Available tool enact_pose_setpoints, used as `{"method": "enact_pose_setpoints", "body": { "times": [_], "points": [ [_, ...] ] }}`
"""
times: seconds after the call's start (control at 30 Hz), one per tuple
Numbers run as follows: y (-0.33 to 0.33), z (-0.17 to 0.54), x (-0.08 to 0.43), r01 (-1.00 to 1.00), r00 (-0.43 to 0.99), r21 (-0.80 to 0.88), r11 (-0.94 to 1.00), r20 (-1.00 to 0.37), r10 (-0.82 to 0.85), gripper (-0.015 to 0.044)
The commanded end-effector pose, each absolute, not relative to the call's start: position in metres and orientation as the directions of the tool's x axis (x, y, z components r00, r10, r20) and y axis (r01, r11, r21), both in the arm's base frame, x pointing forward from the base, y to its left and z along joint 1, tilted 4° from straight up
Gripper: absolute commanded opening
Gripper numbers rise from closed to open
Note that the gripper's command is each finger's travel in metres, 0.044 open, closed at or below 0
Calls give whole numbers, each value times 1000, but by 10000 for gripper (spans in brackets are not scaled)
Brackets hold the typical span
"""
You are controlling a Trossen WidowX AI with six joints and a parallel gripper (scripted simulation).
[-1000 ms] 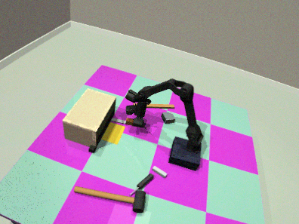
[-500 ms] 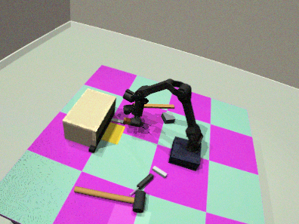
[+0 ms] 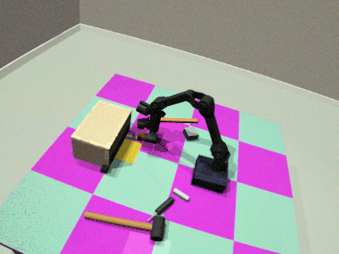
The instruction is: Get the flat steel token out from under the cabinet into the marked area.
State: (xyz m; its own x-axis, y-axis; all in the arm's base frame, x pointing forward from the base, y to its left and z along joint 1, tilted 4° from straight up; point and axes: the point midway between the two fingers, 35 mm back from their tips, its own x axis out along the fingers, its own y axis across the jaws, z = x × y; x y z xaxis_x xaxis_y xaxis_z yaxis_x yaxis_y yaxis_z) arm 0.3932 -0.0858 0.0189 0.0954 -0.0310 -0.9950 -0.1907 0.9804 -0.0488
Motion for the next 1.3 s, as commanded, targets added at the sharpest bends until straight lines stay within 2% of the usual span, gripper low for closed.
{"method": "enact_pose_setpoints", "body": {
  "times": [0.0,1.27],
  "points": [
    [-85,20,399,-186,98,-51,981,-995,-33,0],
    [-57,19,410,-186,99,-49,981,-995,-31,0]
  ]
}}
